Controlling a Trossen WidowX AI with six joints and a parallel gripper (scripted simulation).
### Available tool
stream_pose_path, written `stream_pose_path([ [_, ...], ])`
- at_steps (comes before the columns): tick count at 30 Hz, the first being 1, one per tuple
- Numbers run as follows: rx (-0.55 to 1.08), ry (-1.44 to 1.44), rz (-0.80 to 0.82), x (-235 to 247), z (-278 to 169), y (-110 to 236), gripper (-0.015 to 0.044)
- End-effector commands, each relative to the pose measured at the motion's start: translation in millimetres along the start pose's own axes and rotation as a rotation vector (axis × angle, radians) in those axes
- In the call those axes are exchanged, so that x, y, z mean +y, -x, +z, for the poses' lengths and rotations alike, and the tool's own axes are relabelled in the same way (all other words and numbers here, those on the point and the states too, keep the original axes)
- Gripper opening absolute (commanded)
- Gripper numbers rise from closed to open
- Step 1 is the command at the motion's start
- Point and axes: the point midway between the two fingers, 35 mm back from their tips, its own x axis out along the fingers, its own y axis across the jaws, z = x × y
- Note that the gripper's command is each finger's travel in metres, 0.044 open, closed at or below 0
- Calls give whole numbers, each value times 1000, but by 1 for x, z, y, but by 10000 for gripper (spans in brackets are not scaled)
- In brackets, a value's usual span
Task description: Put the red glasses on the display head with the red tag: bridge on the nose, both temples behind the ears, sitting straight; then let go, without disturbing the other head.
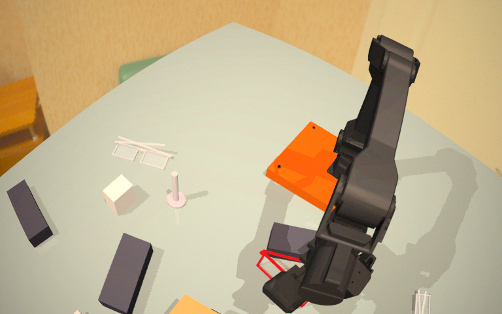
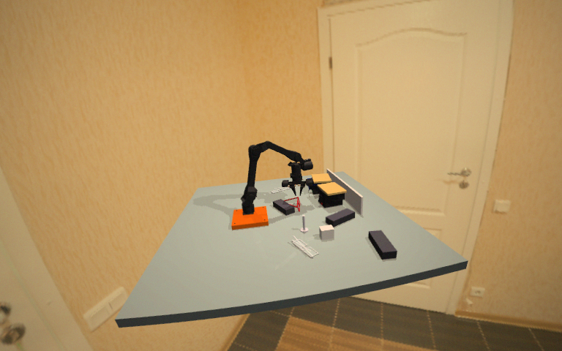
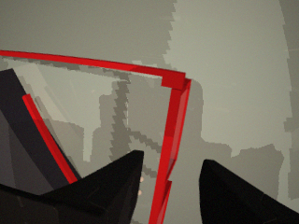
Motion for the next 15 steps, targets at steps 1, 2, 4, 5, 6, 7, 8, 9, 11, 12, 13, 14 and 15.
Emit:
stream_pose_path([
  [1, 0, -3, 9, 0, 0, -10, 120],
  [2, 0, -3, 9, 0, 0, -12, 120],
  [4, 0, -3, 9, 0, 0, -15, 120],
  [5, 0, -3, 9, 0, 0, -17, 120],
  [6, 0, -3, 9, -1, 0, -18, 120],
  [7, 0, -3, 9, -1, 0, -20, 120],
  [8, 0, -3, 9, -1, 0, -22, 120],
  [9, 0, -3, 9, -1, 0, -23, 120],
  [11, 0, -3, 9, -1, 0, -27, 120],
  [12, 0, -3, 9, -1, 0, -28, 120],
  [13, 0, -3, 9, -1, 0, -30, 120],
  [14, 0, -3, 9, -2, 0, -32, 120],
  [15, 0, -3, 9, -2, 0, -33, 120],
])
